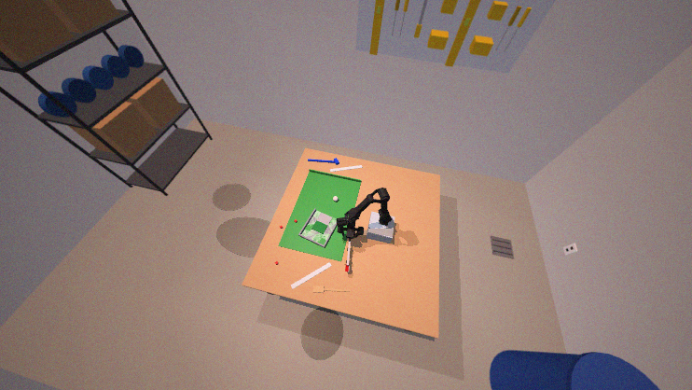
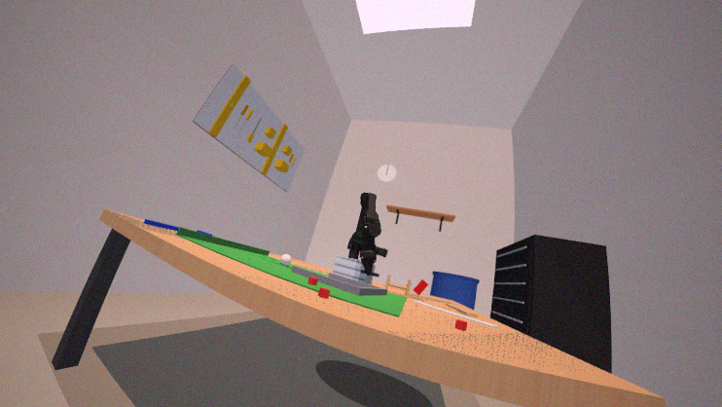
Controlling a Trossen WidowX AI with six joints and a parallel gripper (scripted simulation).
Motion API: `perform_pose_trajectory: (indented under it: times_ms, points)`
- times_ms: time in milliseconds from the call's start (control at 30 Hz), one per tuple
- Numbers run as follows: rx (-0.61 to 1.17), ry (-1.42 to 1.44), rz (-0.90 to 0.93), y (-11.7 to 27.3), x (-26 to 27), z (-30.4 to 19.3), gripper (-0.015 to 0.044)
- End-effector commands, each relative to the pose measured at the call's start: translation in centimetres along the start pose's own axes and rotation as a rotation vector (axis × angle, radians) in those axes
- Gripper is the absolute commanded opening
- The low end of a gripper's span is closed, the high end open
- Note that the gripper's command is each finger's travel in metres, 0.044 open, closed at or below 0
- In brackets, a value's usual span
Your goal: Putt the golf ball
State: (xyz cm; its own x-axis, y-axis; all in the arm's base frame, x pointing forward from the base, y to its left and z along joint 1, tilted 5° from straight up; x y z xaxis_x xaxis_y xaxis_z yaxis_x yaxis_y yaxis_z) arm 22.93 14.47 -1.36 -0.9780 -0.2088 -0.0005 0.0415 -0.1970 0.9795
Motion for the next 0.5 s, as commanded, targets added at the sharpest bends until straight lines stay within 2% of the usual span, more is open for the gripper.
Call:
perform_pose_trajectory:
  times_ms: [0,467]
  points:
    - [-0.003,0.003,0.006,-0.5,0.1,-0.1,0.0440]
    - [-0.002,0.003,0.006,-2.3,0.2,-0.6,0.0440]
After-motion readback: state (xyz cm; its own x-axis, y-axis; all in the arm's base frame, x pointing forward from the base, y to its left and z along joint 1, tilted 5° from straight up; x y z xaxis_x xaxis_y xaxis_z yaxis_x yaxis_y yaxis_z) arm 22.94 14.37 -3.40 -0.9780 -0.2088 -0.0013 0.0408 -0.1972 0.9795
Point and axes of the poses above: the point midway between the two fingers, 35 mm back from their tips, its own y axis back along the fingers, its own x axis across the jaws, z = x × y, the point moved 2 cm from there along y, back along the fingers, and after that the axes turned 5 degrees about y, right-handed, at the moved point
